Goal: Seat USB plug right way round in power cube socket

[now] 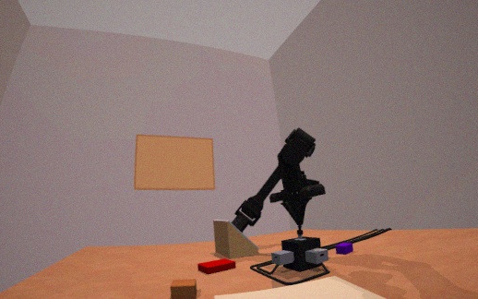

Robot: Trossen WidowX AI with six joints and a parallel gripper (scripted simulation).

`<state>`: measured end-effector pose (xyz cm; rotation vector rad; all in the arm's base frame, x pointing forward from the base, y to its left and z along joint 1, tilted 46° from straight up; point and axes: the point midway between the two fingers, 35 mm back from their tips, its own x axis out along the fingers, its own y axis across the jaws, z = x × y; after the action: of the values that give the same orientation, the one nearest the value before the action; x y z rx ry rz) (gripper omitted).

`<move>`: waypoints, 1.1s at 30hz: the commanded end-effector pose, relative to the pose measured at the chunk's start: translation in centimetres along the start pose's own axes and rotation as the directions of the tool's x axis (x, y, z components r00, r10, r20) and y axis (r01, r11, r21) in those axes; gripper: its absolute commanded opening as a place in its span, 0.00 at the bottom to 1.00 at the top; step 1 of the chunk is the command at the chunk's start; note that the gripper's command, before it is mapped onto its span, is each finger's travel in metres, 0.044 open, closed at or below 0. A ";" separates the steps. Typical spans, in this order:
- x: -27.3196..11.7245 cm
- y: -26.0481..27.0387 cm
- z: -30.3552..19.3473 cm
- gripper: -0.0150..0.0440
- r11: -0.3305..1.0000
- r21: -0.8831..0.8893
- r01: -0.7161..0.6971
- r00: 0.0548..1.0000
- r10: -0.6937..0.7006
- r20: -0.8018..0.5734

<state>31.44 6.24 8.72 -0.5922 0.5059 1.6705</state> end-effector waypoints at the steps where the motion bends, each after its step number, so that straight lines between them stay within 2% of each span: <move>1: 0.1 0.0 0.0 0.25 1.000 0.003 0.003 1.000 -0.003 0.002; 33: 0.4 0.0 0.0 0.25 1.000 0.003 0.003 1.000 -0.003 0.003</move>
<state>31.39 6.52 8.42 -0.5916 0.5061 1.6707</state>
